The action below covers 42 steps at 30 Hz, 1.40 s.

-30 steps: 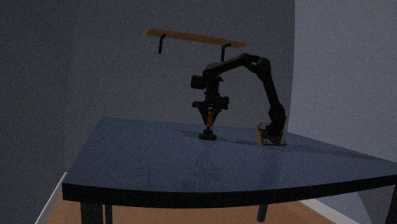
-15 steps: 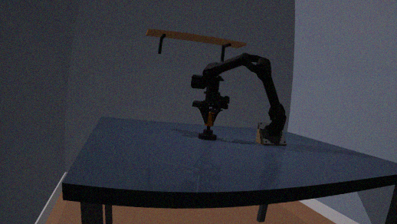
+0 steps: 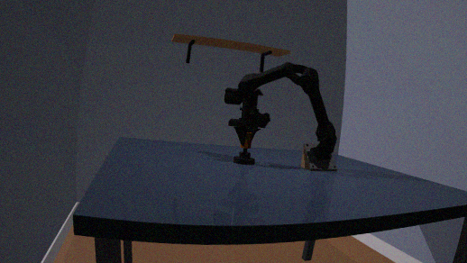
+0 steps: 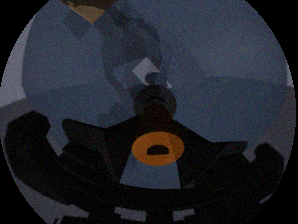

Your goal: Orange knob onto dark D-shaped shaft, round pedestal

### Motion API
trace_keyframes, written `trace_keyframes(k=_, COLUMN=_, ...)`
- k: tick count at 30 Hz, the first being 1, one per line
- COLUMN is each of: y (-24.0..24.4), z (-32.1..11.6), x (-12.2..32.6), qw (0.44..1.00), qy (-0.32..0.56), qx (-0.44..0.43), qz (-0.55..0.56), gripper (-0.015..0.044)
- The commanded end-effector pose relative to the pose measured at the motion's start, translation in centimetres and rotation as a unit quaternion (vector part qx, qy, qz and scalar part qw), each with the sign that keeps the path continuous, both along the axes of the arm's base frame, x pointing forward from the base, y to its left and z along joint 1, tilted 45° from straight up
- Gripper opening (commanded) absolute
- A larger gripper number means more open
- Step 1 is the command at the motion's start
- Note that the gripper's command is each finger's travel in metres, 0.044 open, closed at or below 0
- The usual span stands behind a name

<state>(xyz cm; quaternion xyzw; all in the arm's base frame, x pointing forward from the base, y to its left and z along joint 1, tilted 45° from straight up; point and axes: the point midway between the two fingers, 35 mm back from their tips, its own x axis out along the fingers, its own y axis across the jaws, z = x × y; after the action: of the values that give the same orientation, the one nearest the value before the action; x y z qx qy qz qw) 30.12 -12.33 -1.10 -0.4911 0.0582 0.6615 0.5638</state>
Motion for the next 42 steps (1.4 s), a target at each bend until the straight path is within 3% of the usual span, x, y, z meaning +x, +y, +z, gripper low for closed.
trace_keyframes(k=1, y=0.01, z=-0.15, x=0.00, qw=1.000, qy=-0.003, qx=-0.001, qz=0.002, gripper=0.0000)
trace_keyframes(k=27, y=-0.19, z=0.25, x=-0.01, qw=1.000, qy=0.007, qx=0.001, qz=-0.008, gripper=0.0000)
trace_keyframes(k=34, y=-0.12, z=0.15, x=-0.09, qw=0.982, qy=0.129, qx=0.021, qz=-0.135, gripper=0.0000)
trace_keyframes(k=42, y=-0.02, z=-0.04, x=-0.12, qw=0.901, qy=0.298, qx=0.051, qz=-0.311, gripper=0.0000)
